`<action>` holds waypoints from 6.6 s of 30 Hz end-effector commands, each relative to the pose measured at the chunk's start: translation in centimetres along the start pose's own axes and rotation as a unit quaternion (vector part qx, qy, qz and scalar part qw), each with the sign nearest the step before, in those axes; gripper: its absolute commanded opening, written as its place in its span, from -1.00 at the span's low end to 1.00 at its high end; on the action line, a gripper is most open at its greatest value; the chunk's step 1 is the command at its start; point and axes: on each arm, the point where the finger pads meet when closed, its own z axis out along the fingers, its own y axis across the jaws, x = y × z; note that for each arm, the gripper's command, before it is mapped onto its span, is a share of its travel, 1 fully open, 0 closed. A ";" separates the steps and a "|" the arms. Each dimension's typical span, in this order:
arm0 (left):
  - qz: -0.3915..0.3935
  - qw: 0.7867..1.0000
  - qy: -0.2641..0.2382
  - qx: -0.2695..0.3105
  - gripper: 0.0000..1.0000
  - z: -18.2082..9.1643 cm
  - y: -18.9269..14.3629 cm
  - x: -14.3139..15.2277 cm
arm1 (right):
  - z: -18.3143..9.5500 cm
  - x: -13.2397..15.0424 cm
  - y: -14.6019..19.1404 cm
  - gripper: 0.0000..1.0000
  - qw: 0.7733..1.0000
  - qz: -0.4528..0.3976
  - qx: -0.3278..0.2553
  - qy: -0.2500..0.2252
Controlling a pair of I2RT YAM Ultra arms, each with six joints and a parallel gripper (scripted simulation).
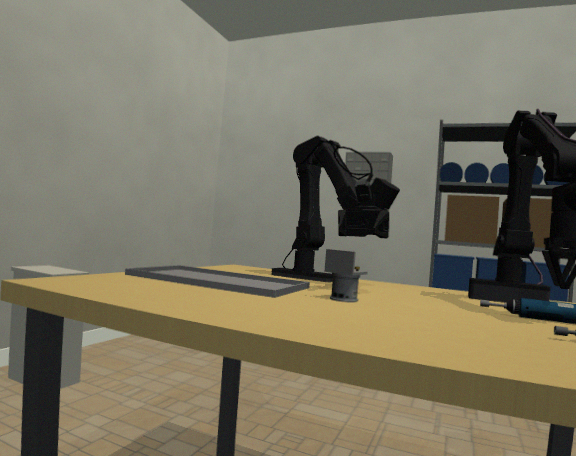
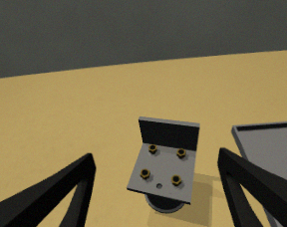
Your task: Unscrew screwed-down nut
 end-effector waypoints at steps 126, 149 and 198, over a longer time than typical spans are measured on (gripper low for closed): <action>0.002 1.000 -0.005 0.011 0.30 -1.0 -0.7 -0.3 | 22.8 -21.5 -43.1 0.72 0.793 0.316 0.487 -0.185; 0.002 1.000 -0.005 0.011 0.30 -1.0 -0.7 -0.3 | 22.8 -21.5 -43.1 0.72 0.793 0.316 0.487 -0.185; 0.309 0.889 -0.225 0.253 0.30 -5.6 -11.2 -0.4 | 22.8 -21.5 -43.1 0.72 0.793 0.316 0.487 -0.185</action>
